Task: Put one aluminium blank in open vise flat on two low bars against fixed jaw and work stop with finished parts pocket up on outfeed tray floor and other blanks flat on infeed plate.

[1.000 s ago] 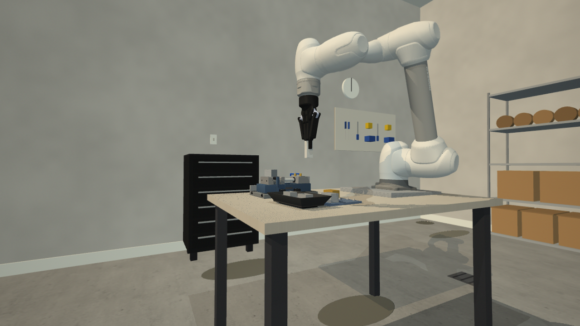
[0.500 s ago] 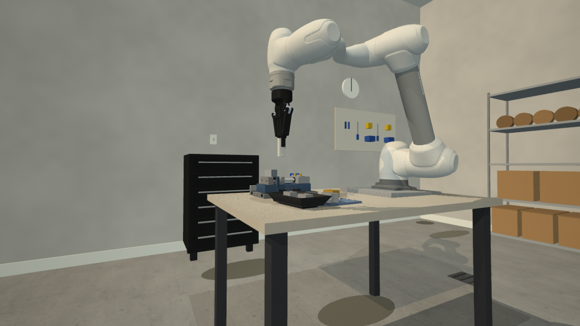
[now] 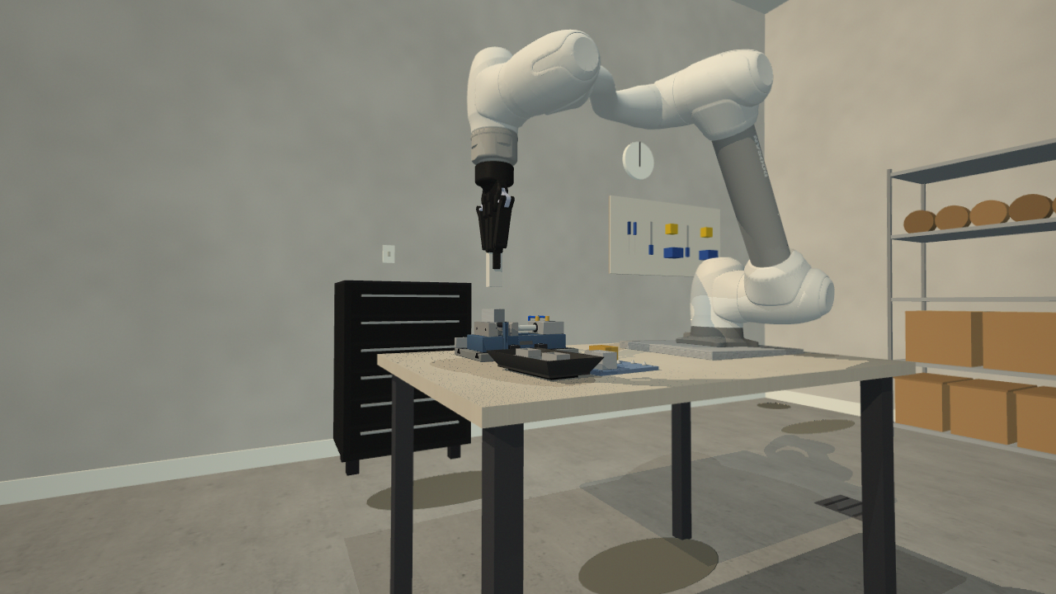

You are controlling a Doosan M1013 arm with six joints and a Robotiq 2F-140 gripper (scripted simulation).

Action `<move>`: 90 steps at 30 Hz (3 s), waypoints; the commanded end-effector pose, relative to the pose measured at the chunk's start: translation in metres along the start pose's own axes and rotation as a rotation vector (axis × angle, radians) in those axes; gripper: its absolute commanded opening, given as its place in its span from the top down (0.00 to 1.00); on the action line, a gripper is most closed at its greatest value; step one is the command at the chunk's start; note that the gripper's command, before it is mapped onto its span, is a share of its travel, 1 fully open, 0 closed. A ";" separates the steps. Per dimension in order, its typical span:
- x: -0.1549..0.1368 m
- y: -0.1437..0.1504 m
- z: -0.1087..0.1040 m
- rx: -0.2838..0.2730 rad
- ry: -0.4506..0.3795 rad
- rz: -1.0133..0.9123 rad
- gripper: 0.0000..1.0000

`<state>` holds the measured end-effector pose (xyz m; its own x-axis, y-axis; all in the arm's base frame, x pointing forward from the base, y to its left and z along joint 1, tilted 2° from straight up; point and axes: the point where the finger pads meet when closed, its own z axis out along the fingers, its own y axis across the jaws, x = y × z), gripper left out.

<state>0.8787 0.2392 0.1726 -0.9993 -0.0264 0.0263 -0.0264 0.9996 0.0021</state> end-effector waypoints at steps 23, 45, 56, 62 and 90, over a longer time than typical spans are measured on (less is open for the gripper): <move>0.000 0.000 0.034 0.000 0.000 0.000 1.00; 0.000 0.000 0.062 0.000 0.000 0.000 1.00; 0.000 0.000 0.063 0.000 0.000 0.000 1.00; 0.000 0.000 0.063 0.000 0.000 0.000 1.00; 0.000 0.000 0.063 0.000 0.000 0.000 1.00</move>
<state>0.8774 0.2393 0.1092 -0.9993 -0.0264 0.0266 -0.0264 0.9996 0.0020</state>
